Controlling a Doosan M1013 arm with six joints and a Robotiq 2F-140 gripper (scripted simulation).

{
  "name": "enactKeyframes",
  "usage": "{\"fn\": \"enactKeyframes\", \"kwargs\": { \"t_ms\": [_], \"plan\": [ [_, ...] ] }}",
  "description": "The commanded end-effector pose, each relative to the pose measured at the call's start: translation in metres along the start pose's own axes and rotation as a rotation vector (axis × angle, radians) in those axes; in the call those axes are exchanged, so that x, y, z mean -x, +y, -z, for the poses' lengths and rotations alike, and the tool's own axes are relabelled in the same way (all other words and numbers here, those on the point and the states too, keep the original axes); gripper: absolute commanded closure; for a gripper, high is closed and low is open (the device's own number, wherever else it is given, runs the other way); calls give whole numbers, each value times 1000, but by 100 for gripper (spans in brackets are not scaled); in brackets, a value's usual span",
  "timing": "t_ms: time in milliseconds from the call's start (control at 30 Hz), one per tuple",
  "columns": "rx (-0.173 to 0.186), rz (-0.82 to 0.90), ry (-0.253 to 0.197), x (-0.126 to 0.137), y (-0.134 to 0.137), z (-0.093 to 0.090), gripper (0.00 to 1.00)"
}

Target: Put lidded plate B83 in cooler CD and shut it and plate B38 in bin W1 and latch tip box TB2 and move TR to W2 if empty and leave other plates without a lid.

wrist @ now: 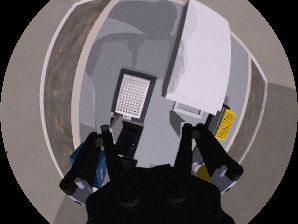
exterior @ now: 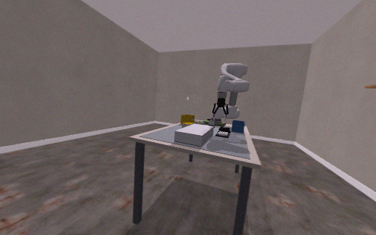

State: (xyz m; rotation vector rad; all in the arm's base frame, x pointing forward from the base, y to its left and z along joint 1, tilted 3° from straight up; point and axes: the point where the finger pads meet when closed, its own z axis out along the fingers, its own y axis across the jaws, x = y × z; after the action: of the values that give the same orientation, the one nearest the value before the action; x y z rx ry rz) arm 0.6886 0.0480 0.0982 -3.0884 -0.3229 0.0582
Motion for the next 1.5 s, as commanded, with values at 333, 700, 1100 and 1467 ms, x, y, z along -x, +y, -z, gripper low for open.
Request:
{"fn": "enactKeyframes", "kwargs": {
  "t_ms": [333, 700, 1100, 1467],
  "plan": [
    [12, -352, -4, -34, -39, 4, 34],
    [12, -352, -4, -36, -41, 4, 34],
    [12, -352, -4, -36, -41, -9, 34],
    [12, -352, -4, -36, -41, -21, 34]
  ]
}}
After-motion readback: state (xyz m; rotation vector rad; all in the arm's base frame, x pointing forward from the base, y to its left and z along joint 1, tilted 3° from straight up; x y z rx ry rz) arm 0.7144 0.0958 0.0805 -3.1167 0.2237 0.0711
